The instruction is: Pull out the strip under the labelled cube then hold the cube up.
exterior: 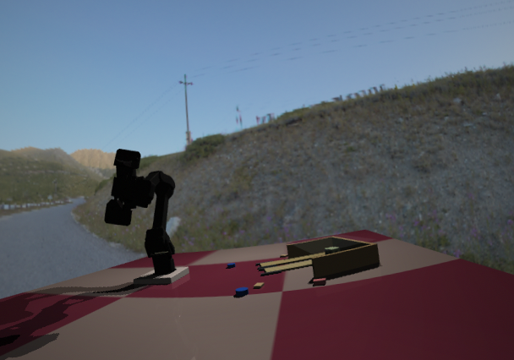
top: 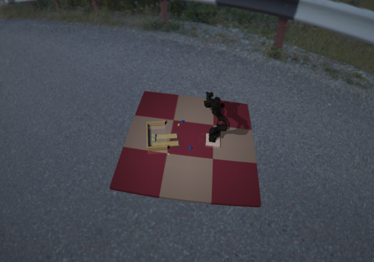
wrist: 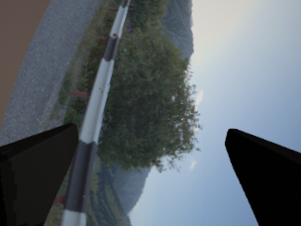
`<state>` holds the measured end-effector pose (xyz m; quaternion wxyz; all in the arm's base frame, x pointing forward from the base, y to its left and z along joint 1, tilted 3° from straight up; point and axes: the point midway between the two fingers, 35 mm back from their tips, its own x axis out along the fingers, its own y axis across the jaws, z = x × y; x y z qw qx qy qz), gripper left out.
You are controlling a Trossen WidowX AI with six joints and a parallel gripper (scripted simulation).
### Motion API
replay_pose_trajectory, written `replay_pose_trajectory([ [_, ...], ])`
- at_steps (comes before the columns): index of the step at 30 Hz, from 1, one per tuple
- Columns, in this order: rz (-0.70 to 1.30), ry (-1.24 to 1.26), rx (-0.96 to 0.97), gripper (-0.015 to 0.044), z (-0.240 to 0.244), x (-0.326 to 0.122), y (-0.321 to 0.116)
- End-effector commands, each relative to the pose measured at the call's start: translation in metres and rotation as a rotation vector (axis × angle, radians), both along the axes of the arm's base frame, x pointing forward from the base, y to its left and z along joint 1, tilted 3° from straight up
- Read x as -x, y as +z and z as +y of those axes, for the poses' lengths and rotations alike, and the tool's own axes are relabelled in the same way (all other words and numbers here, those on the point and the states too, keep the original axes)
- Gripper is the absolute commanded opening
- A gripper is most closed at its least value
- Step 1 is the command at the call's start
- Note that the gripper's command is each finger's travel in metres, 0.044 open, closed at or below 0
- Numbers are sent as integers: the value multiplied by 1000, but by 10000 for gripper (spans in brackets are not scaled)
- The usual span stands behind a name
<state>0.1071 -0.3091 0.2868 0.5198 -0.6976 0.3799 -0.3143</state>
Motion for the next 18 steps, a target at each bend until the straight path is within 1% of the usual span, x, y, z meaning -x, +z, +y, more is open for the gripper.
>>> replay_pose_trajectory([
  [1, -152, 150, -193, 400, 20, -55, -9],
  [6, -289, 293, -454, 400, 56, -111, -24],
  [11, -407, 387, -784, 400, 108, -162, -40],
  [18, -472, 411, -1240, 400, 199, -206, -62],
])
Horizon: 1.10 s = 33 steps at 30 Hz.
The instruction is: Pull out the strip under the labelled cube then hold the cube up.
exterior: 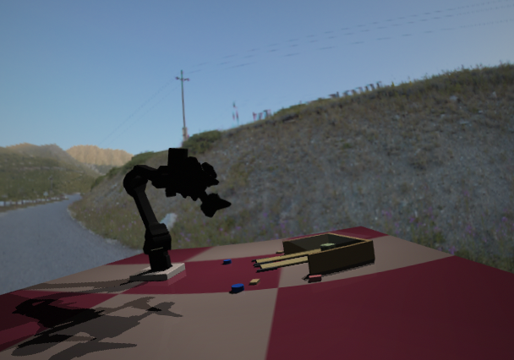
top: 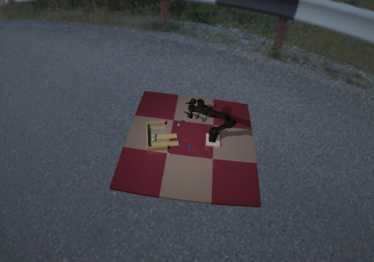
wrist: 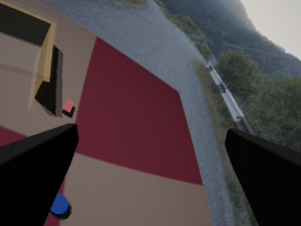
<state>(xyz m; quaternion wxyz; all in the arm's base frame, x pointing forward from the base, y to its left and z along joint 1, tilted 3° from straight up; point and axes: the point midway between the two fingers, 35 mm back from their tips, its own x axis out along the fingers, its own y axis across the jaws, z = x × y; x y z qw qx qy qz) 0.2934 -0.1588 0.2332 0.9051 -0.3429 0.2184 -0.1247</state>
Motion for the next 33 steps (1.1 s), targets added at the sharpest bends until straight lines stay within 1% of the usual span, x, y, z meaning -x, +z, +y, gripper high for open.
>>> replay_pose_trajectory([
  [1, 15, 55, -288, 400, 63, -24, -11],
  [7, 106, 85, -605, 400, 147, -29, -28],
  [9, 139, 83, -678, 400, 170, -26, -32],
  [11, 156, 80, -713, 400, 180, -24, -34],
  [32, 159, 80, -717, 400, 182, -24, -34],
  [33, 166, 78, -715, 374, 182, -25, -35],
])
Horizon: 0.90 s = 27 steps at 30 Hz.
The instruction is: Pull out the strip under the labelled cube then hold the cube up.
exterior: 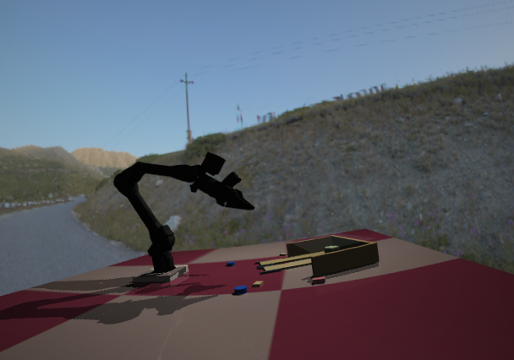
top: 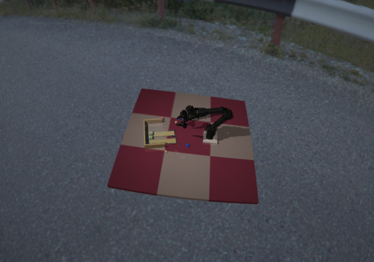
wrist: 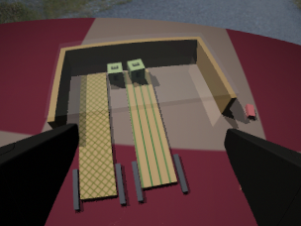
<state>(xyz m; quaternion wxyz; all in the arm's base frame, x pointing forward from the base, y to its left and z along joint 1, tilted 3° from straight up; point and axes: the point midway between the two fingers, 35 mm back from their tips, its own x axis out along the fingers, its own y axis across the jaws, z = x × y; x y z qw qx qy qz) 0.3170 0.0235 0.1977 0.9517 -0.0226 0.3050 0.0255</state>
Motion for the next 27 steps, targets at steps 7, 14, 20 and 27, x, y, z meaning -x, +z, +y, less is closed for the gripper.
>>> replay_pose_trajectory([
  [7, 301, 26, 79, 190, -6, -32, -24],
  [14, 630, 83, 136, 6, -14, -59, -63],
  [20, 904, 145, 156, 0, -20, -71, -101],
  [27, 936, 153, 157, 0, -20, -71, -107],
])
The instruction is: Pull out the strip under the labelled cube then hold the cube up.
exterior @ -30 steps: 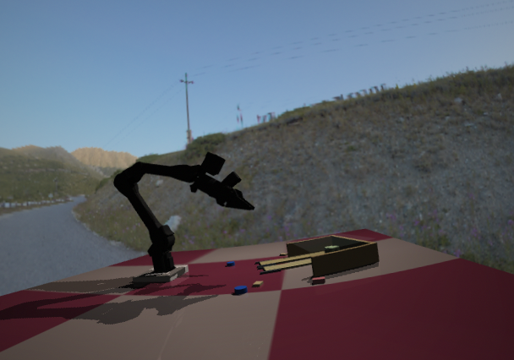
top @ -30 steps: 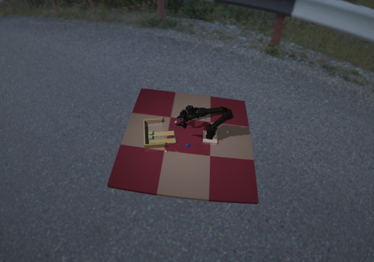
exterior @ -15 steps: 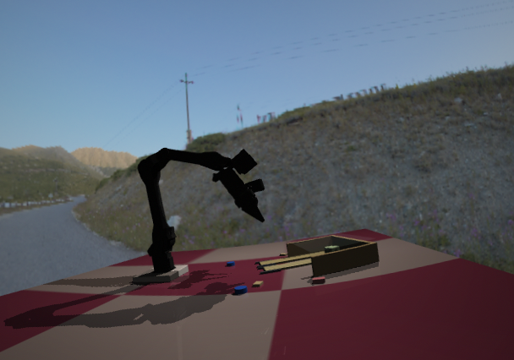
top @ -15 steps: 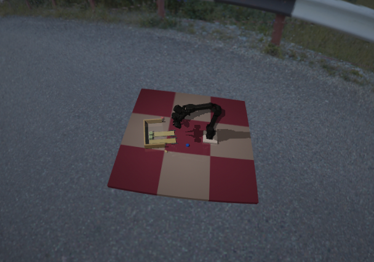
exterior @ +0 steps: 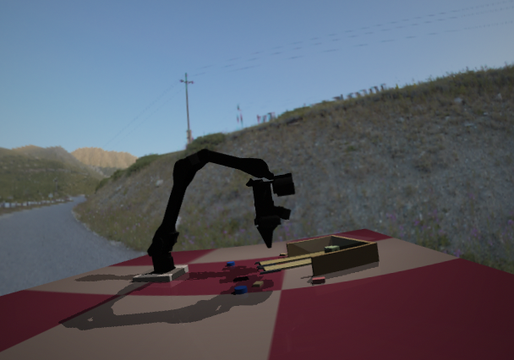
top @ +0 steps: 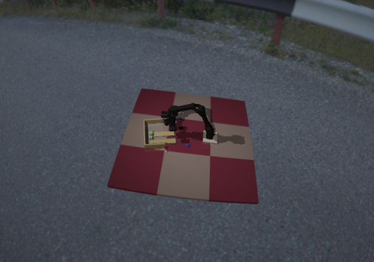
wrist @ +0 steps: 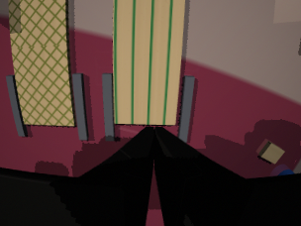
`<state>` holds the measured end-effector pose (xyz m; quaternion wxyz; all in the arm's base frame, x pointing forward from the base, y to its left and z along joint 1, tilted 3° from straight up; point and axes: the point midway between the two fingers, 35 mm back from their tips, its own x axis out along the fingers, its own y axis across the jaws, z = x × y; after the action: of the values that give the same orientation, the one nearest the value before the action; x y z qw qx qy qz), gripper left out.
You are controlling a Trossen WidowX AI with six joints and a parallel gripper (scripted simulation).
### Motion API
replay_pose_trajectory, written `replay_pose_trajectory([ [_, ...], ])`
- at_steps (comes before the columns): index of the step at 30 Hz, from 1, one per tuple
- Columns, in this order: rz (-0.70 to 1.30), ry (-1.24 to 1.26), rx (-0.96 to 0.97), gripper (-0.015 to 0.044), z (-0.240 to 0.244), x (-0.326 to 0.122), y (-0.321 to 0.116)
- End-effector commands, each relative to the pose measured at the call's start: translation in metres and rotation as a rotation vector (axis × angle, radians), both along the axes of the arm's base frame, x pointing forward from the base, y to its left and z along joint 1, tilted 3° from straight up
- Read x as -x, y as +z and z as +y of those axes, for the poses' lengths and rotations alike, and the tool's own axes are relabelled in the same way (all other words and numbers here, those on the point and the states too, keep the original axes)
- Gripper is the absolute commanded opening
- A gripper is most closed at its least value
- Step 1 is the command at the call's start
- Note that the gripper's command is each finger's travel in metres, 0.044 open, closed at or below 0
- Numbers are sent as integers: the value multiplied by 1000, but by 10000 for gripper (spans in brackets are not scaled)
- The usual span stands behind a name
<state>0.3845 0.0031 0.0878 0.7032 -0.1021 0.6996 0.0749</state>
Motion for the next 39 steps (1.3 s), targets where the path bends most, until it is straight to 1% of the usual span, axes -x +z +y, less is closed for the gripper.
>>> replay_pose_trajectory([
  [1, 0, 8, -6, 0, 0, -4, 2],
  [39, 0, 8, -6, 0, 2, -3, -61],
])
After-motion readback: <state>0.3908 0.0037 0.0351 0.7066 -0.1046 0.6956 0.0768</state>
